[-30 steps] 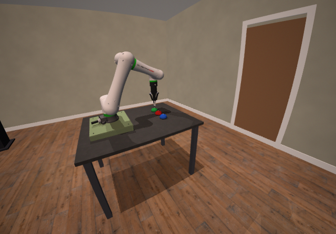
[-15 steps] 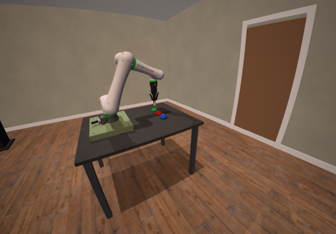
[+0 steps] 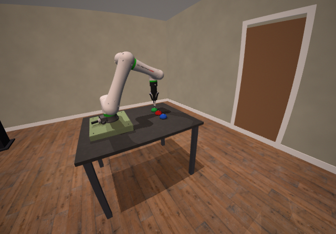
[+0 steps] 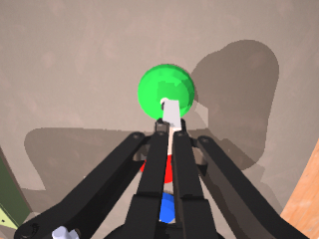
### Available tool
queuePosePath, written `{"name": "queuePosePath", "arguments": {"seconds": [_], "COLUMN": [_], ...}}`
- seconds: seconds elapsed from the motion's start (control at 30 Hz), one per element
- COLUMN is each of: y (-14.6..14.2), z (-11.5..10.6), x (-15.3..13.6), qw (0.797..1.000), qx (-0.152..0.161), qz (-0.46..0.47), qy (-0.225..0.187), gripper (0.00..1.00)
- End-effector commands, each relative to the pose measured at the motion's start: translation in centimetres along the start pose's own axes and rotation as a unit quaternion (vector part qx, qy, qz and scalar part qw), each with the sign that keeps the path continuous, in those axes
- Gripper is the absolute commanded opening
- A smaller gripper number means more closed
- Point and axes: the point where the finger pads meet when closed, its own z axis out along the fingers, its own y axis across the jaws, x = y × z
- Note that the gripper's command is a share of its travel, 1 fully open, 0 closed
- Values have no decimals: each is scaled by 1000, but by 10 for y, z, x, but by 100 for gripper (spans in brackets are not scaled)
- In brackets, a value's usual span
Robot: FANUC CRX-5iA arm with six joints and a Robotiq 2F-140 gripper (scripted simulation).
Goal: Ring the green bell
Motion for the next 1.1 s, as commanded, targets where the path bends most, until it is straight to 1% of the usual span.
{"name": "queuePosePath", "arguments": {"seconds": [0.0, 0.33, 0.63, 1.07], "y": [0, 0, 0, 0], "z": [0, 0, 9, 10], "x": [0, 0, 0, 0], "qw": [1000, 1000, 1000, 1000], "qx": [0, 0, 0, 0], "qz": [0, 0, 0, 0], "qy": [0, 0, 0, 0], "gripper": [0, 0, 0, 0]}}
